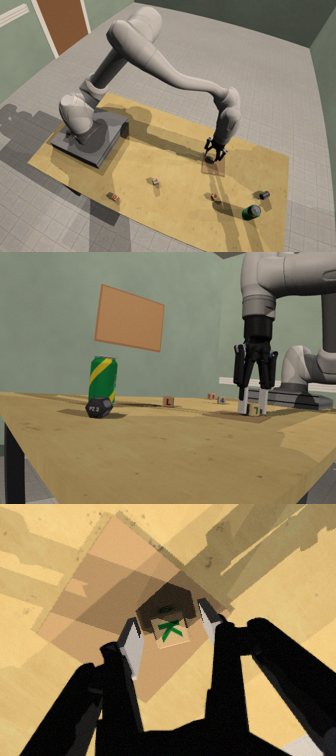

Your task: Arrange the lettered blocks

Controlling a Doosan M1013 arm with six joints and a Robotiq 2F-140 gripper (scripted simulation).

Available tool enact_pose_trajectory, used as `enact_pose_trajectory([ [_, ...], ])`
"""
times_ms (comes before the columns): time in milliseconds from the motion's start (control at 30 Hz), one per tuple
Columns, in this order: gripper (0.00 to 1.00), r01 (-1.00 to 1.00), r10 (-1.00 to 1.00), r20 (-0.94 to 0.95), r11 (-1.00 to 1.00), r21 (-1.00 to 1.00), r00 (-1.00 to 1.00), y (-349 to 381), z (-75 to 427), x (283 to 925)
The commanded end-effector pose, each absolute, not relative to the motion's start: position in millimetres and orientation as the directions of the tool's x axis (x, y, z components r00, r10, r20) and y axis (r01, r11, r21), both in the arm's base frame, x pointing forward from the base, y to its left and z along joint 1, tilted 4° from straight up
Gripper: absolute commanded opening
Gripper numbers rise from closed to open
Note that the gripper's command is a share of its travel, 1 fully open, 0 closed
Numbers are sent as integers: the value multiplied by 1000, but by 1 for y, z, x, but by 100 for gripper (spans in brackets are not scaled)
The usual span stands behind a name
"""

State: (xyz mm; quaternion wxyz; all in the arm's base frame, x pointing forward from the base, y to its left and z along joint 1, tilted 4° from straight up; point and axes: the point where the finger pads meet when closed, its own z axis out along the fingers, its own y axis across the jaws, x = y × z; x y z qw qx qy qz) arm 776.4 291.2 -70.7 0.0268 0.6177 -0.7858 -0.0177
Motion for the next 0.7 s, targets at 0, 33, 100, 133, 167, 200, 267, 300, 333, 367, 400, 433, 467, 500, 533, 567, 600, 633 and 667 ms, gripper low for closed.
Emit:
enact_pose_trajectory([
  [0, 46, -970, -972, 18, 234, 64, -233, 295, -75, 773],
  [33, 46, -970, -972, 18, 234, 64, -233, 295, -75, 773],
  [100, 46, -970, -972, 18, 234, 64, -233, 295, -75, 773],
  [133, 46, -970, -972, 18, 234, 64, -233, 295, -75, 773],
  [167, 46, -970, -972, 18, 234, 64, -233, 295, -75, 773],
  [200, 46, -970, -972, 18, 234, 64, -233, 295, -75, 773],
  [267, 35, -970, -972, 18, 234, 64, -233, 295, -75, 773],
  [300, 35, -970, -972, 18, 234, 64, -233, 295, -75, 773],
  [333, 35, -970, -972, 18, 234, 64, -233, 295, -75, 773],
  [367, 35, -970, -972, 18, 234, 64, -233, 295, -75, 773],
  [400, 35, -970, -972, 18, 234, 64, -233, 295, -75, 773],
  [433, 35, -970, -972, 18, 234, 64, -233, 295, -75, 773],
  [467, 35, -970, -972, 18, 234, 64, -233, 295, -75, 773],
  [500, 35, -970, -972, 18, 234, 64, -233, 295, -75, 773],
  [533, 35, -970, -972, 18, 234, 64, -233, 295, -75, 773],
  [567, 35, -970, -972, 18, 234, 64, -233, 295, -75, 773],
  [600, 35, -970, -972, 18, 234, 64, -233, 295, -75, 773],
  [633, 35, -970, -972, 18, 234, 64, -233, 295, -75, 773],
  [667, 35, -970, -972, 18, 234, 64, -233, 295, -75, 773],
])
